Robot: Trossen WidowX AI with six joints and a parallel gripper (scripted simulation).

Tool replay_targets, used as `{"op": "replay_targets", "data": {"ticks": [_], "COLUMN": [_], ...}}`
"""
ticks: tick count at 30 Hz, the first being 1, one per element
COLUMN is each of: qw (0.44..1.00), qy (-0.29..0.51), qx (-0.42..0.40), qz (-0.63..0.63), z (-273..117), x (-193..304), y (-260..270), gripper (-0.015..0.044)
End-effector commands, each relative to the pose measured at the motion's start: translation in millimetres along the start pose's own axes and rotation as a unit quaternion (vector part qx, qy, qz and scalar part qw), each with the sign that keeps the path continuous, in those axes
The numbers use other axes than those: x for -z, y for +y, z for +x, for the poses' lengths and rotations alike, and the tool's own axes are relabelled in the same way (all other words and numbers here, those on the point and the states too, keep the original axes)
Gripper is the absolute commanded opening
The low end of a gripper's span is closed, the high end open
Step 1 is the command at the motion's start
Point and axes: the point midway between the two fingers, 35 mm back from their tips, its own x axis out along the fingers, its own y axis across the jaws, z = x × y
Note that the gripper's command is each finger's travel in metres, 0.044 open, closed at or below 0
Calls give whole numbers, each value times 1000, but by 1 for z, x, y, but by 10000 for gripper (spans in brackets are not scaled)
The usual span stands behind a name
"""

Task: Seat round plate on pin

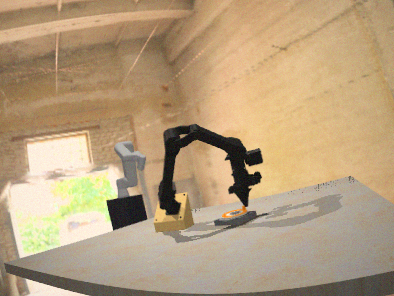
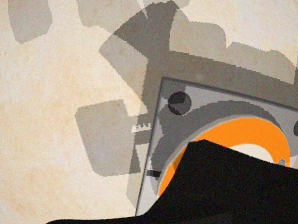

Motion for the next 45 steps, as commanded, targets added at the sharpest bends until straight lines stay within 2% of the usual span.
{"op": "replay_targets", "data": {"ticks": [1,29,39,45], "qw": [1000,1000,1000,1000], "qy": [7,7,7,7], "qx": [1,1,0,2], "qz": [-3,-4,-4,-10], "z": [4,4,-44,-36], "x": [7,20,21,22], "y": [6,19,19,21], "gripper": [0,0,0,0]}}
